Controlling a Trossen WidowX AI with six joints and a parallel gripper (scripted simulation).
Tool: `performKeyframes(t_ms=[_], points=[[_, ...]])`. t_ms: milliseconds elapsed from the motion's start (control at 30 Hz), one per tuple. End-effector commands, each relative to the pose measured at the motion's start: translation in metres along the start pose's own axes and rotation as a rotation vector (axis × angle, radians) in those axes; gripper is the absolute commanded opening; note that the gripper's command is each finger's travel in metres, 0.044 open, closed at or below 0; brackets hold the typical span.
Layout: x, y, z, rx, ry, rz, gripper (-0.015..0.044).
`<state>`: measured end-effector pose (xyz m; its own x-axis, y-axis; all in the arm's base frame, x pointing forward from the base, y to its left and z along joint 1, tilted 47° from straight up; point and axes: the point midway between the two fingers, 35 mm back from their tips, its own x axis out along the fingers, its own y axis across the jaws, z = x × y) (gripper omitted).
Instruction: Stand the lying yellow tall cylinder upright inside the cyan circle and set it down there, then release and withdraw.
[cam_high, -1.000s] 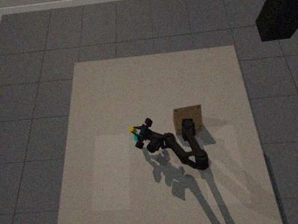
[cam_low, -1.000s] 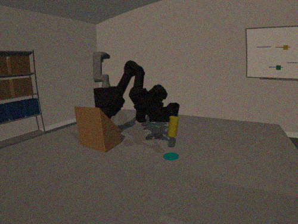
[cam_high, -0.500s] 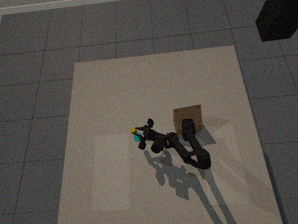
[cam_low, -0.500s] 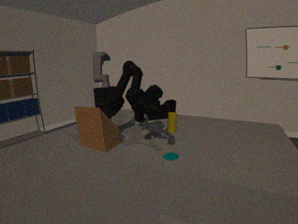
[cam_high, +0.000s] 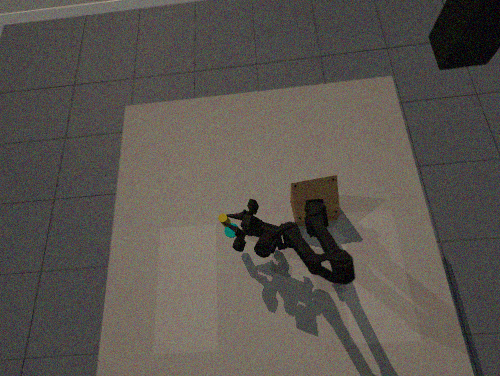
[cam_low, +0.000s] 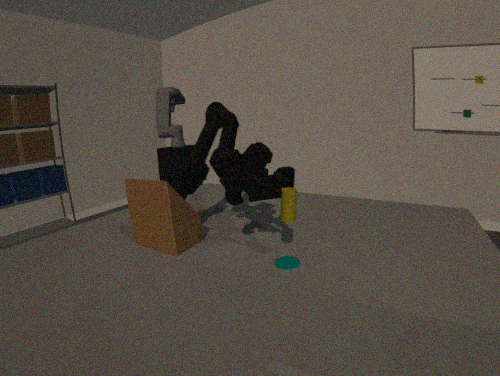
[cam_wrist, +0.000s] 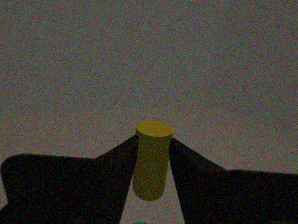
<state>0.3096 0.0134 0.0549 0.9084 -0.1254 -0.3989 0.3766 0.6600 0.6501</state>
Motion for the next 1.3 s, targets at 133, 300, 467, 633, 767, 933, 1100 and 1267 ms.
performKeyframes(t_ms=[133, 300, 467, 633, 767, 933, 1100, 1267], points=[[0.003, 0.001, -0.010, 0.004, 0.002, -0.004, 0.0105], [0.005, 0.002, -0.022, 0.003, 0.008, -0.008, 0.0105], [0.007, 0.002, -0.034, 0.003, 0.010, -0.009, 0.0105], [0.008, 0.003, -0.046, 0.003, 0.010, -0.010, 0.0105], [0.009, 0.002, -0.055, 0.003, 0.010, -0.010, 0.0105], [0.009, 0.002, -0.066, 0.004, 0.007, -0.009, 0.0105], [0.008, 0.001, -0.077, 0.005, 0.003, -0.007, 0.0105], [0.007, -0.001, -0.087, 0.006, -0.002, -0.003, 0.0105]])
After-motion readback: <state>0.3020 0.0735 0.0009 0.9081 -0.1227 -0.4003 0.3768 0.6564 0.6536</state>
